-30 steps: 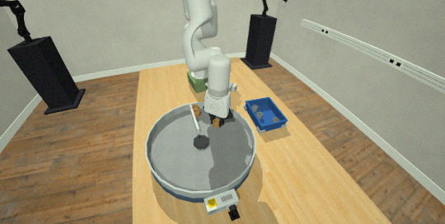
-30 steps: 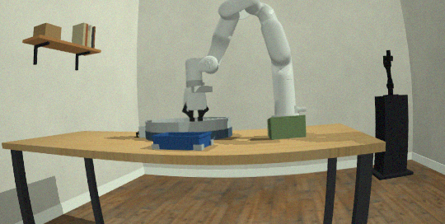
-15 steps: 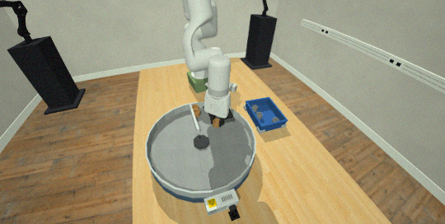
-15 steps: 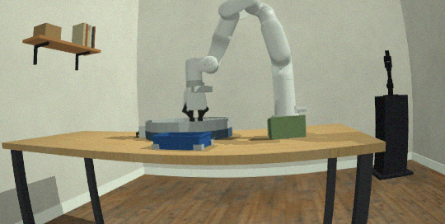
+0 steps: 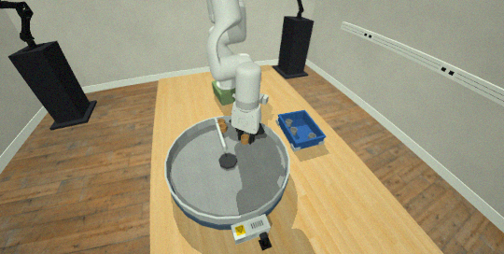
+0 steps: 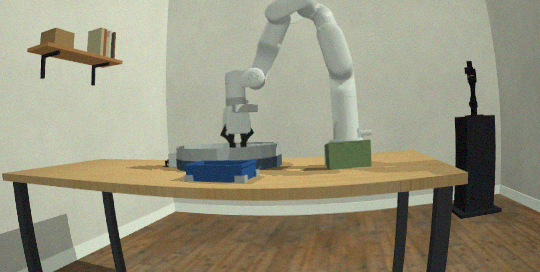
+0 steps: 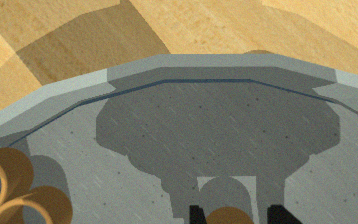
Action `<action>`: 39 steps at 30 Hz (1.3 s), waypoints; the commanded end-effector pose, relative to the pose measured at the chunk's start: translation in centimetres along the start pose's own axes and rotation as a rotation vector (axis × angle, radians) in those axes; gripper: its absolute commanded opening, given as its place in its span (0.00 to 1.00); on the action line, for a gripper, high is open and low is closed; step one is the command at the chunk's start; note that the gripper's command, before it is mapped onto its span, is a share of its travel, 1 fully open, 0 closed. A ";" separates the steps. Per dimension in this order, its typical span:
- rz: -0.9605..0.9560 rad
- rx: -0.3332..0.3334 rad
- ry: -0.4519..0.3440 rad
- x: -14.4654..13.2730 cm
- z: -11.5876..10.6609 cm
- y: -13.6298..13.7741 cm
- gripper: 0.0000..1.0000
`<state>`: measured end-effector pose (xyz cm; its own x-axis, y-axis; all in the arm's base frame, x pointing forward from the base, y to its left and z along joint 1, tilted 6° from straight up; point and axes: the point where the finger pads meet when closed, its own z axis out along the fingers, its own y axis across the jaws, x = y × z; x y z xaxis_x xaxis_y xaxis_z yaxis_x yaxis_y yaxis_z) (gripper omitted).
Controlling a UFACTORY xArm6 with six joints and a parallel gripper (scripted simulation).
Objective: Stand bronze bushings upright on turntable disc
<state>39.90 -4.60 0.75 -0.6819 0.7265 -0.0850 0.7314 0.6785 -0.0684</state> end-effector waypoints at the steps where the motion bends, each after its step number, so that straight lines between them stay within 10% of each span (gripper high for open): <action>1: 0.000 -0.003 -0.003 -0.1 -0.1 0.1 0.42; 20: 0.000 -0.003 -0.003 -0.1 -0.2 0.1 0.42; 39: 0.000 -0.003 -0.003 -0.1 -5.6 0.1 0.42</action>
<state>39.92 -4.03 5.93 -0.6819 0.7263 -0.0866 0.7314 0.6786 -0.0668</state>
